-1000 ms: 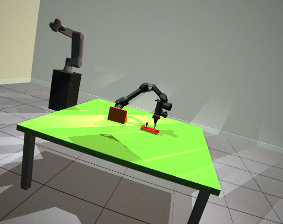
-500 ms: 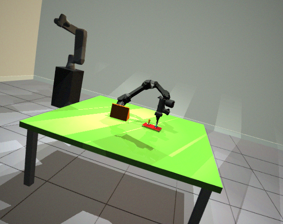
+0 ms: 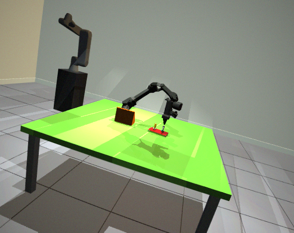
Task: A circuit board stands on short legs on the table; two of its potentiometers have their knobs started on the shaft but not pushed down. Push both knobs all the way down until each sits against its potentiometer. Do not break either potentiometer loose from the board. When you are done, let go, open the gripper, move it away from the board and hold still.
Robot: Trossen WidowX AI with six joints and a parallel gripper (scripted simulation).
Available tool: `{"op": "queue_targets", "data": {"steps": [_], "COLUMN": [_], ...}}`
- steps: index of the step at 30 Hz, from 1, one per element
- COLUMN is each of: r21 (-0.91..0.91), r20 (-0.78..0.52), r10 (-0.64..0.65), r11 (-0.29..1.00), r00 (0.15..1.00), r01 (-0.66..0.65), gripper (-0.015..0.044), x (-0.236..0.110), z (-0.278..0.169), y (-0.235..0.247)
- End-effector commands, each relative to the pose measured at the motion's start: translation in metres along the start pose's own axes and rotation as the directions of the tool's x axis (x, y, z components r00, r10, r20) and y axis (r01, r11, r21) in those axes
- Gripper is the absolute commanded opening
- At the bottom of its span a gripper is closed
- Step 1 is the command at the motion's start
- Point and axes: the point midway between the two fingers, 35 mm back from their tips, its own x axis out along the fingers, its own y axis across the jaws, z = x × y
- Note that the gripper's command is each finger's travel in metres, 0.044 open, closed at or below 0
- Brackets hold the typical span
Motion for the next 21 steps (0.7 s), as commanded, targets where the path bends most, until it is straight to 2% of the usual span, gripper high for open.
{"op": "queue_targets", "data": {"steps": [1, 8, 15, 21], "r21": [-0.001, 0.000, 0.005, 0.004], "r20": [-0.002, -0.002, -0.005, -0.012], "r10": [0.000, -0.003, -0.018, -0.007], "r11": [1.000, 1.000, 1.000, 1.000], "r00": [1.000, 1.000, 1.000, 1.000], "r01": [0.000, 0.003, 0.018, 0.007], "gripper": [0.0079, 0.0263, 0.0440, 0.0440], "x": [0.002, -0.002, -0.023, -0.021], "z": [0.000, -0.008, -0.098, -0.171], "y": [0.001, -0.002, -0.017, -0.014]}}
